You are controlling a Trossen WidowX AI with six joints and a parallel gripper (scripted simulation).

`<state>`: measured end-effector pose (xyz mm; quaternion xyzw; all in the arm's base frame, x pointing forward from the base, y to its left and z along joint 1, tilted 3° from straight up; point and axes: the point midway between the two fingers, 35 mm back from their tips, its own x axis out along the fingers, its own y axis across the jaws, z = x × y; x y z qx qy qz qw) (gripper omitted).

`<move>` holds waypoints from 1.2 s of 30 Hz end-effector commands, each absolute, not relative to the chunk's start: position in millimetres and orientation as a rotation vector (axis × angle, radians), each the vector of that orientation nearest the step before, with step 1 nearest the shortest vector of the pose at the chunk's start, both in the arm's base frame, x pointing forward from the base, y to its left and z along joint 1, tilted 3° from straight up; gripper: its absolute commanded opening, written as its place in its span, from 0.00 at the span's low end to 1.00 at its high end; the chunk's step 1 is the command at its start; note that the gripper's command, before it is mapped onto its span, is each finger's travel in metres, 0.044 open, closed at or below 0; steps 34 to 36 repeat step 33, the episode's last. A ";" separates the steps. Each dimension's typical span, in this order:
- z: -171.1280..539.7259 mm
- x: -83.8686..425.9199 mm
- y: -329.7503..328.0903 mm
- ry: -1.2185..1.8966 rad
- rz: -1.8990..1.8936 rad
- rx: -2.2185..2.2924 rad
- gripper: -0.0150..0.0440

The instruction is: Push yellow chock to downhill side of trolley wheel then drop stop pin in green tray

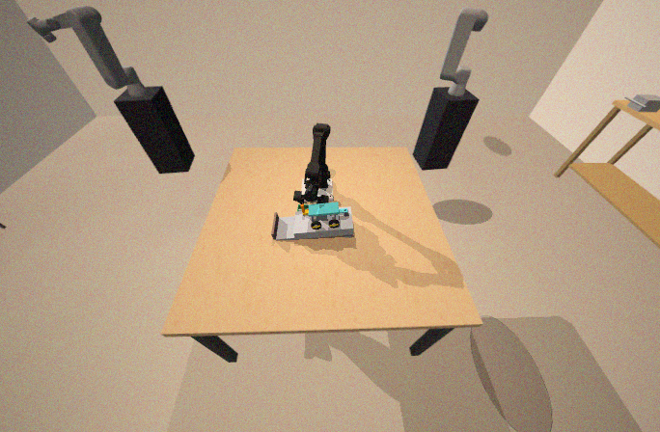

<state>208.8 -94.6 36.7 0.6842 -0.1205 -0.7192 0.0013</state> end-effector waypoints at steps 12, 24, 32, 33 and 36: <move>72.7 207.8 -93.4 -0.385 -2.264 2.144 1.00; 105.6 208.7 -92.9 -0.385 -2.264 2.144 1.00; 122.0 210.1 -93.2 -0.385 -2.264 2.144 1.00; 122.0 210.1 -93.2 -0.385 -2.264 2.144 1.00; 122.0 210.1 -93.2 -0.385 -2.264 2.144 1.00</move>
